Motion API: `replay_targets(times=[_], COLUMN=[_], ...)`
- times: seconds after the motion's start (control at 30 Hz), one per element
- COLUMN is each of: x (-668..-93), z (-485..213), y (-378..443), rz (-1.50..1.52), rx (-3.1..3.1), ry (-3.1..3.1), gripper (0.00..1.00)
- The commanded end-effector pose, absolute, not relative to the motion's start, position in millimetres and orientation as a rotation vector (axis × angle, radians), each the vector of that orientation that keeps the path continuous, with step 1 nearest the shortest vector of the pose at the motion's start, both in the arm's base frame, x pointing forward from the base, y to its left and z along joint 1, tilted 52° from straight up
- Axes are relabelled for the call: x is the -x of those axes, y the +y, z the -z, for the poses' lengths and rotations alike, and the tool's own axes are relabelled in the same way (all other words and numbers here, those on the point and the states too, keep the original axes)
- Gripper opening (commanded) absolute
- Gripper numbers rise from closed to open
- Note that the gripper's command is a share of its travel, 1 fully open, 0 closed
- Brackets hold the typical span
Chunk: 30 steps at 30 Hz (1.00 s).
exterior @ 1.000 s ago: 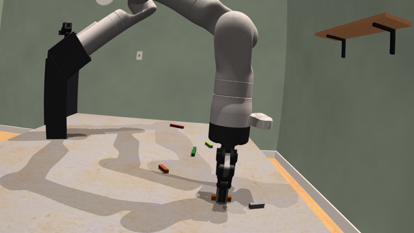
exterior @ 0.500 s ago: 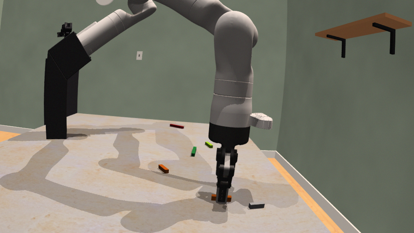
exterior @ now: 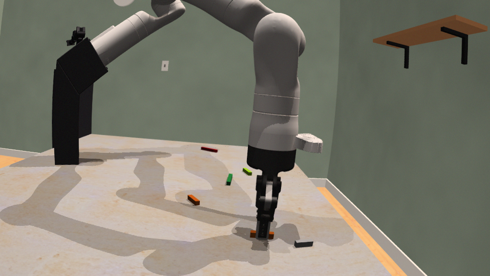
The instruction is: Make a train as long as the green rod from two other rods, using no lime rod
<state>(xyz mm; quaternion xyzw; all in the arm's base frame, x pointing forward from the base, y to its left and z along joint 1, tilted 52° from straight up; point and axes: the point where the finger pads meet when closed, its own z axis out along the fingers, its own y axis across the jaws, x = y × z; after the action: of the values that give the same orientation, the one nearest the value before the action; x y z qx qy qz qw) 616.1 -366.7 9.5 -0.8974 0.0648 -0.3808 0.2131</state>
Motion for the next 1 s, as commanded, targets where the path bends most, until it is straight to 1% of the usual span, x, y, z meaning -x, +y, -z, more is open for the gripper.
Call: replay_targets(times=[0.0, 0.7, 0.97], x=[-616, -615, -587], z=[-10, -11, -35], y=[-368, -368, -381], rz=[1.059, 1.059, 1.059], rx=[2.492, 2.492, 2.492], ry=[0.181, 0.181, 0.181], gripper=[0.05, 0.05, 0.05])
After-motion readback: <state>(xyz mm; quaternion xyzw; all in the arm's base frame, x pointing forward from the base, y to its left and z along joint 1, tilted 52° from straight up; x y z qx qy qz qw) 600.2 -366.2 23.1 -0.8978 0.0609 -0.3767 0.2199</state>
